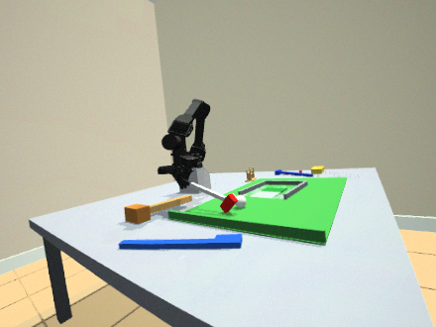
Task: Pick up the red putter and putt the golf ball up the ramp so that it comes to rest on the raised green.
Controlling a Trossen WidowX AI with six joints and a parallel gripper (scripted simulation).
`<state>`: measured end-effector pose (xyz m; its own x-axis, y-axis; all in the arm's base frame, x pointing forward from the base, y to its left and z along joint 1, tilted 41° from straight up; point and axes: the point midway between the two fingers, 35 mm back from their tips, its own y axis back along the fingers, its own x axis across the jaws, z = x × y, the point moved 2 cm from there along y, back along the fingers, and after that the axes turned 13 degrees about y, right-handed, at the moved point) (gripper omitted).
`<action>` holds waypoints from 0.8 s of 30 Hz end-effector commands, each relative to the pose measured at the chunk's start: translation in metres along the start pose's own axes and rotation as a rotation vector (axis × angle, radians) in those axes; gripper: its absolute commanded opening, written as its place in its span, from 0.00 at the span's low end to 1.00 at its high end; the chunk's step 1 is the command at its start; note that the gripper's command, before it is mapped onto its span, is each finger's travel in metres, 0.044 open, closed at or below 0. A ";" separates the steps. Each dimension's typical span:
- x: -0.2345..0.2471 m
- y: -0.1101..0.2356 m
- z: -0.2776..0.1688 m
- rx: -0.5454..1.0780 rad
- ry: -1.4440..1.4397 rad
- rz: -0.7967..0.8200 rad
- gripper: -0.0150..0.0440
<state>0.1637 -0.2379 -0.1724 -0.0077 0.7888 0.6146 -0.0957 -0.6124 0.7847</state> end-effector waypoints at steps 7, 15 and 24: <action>-0.014 0.000 -0.003 -0.004 -0.002 0.000 0.25; -0.029 -0.002 -0.007 -0.007 -0.005 0.001 0.25; -0.018 -0.002 -0.004 -0.004 -0.010 0.006 0.25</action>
<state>0.1570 -0.2557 -0.1907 0.0012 0.7849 0.6196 -0.0992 -0.6164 0.7811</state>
